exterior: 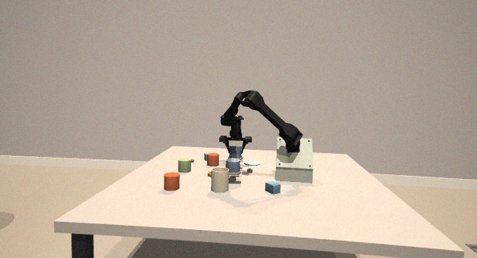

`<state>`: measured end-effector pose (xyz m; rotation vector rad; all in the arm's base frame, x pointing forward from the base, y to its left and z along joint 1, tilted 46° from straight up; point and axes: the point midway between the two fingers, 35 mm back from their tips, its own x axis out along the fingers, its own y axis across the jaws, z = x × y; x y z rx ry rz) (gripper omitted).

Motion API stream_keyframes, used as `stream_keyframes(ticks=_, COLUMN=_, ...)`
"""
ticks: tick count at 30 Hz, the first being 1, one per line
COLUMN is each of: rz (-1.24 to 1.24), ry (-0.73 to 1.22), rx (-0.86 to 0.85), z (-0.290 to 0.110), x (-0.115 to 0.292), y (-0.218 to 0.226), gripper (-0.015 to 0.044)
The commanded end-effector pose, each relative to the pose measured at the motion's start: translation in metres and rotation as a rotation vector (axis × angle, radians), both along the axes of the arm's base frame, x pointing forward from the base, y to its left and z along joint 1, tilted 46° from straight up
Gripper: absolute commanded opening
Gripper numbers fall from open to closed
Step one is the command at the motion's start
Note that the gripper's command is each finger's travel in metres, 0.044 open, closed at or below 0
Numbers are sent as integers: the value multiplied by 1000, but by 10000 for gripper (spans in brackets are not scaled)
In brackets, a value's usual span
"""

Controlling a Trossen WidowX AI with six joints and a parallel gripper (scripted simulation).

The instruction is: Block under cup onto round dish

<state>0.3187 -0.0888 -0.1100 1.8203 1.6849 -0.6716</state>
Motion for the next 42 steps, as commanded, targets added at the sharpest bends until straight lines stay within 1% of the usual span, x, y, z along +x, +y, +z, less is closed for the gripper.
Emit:
stream_keyframes(ticks=1, rz=-2, ry=-17, rx=-20, z=5, x=3, y=-11, gripper=0)
stream_keyframes(ticks=42, rz=-1, ry=-16, rx=-22, z=42, x=-3, y=-48, gripper=0)
